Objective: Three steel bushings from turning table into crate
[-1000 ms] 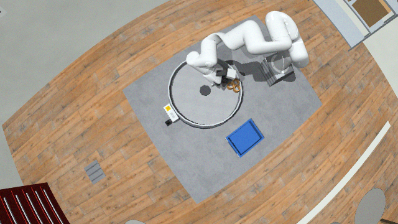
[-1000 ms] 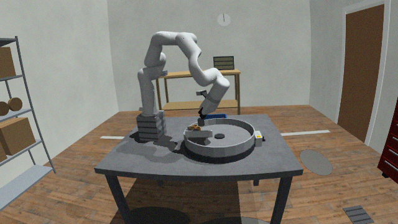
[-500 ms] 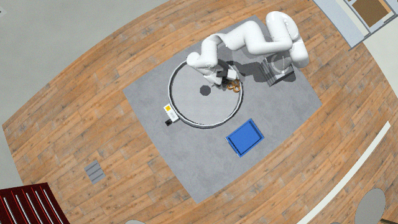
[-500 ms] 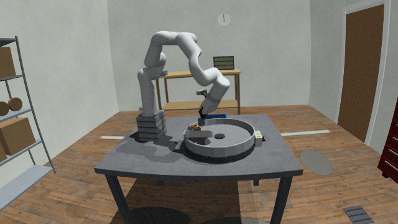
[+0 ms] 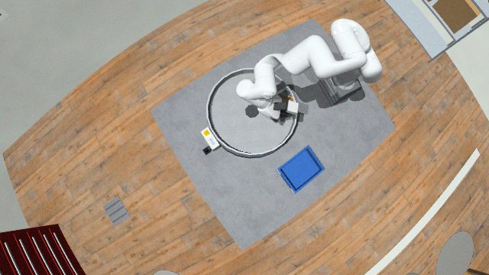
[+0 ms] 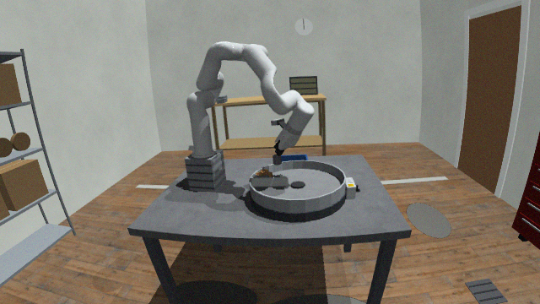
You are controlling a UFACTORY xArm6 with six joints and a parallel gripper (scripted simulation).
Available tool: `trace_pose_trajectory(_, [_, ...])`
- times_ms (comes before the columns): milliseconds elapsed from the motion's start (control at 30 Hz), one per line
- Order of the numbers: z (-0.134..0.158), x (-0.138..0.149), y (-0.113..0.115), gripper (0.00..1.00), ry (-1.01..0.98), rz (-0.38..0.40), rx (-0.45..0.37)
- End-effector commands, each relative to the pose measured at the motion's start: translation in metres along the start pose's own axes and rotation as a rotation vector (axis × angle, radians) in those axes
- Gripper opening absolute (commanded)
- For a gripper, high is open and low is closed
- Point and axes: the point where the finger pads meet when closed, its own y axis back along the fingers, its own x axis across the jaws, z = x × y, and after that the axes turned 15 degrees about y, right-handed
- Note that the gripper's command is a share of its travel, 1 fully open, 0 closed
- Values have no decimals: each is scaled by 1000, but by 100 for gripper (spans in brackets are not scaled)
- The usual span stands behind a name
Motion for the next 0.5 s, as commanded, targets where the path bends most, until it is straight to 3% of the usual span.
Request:
trace_pose_trajectory(0, [-6,40,-13,0,1,1,-6])
trace_pose_trajectory(67, [-6,40,-13,0,1,1,-6])
trace_pose_trajectory(467, [-24,125,-46,0,1,1,-6])
